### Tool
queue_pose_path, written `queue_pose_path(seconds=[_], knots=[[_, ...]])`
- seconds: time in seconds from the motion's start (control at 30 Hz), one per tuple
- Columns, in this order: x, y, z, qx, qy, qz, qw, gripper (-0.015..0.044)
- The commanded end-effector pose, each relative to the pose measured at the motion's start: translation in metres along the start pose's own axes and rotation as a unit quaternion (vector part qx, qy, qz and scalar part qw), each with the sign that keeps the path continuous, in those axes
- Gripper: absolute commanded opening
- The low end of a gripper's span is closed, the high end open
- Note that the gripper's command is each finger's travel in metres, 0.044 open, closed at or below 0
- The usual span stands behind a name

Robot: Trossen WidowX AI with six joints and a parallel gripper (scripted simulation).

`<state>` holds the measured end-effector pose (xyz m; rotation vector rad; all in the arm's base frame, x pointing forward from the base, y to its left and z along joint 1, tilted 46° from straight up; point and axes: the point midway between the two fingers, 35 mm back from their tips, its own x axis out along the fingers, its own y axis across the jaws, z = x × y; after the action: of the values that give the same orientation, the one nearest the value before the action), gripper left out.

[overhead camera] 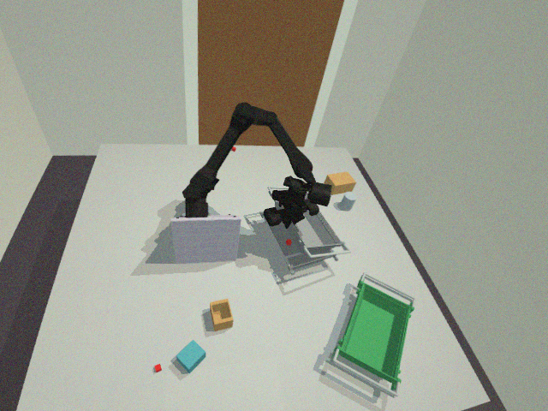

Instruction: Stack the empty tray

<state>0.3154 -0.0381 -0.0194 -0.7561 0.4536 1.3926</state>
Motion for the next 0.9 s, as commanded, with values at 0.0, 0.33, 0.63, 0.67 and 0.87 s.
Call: queue_pose_path(seconds=[0.0,0.33,0.63,0.67,0.87], knots=[[0.004,0.006,0.002,0.006,0.000,0.012,1.000,0.0000],[0.007,0.006,0.001,0.004,0.000,0.008,1.000,0.0000],[0.012,0.011,0.002,0.006,-0.001,0.012,1.000,0.0000],[0.012,0.011,0.002,0.006,-0.001,0.012,1.000,0.0000],[0.012,0.011,0.002,0.006,-0.001,0.012,1.000,0.0000]])
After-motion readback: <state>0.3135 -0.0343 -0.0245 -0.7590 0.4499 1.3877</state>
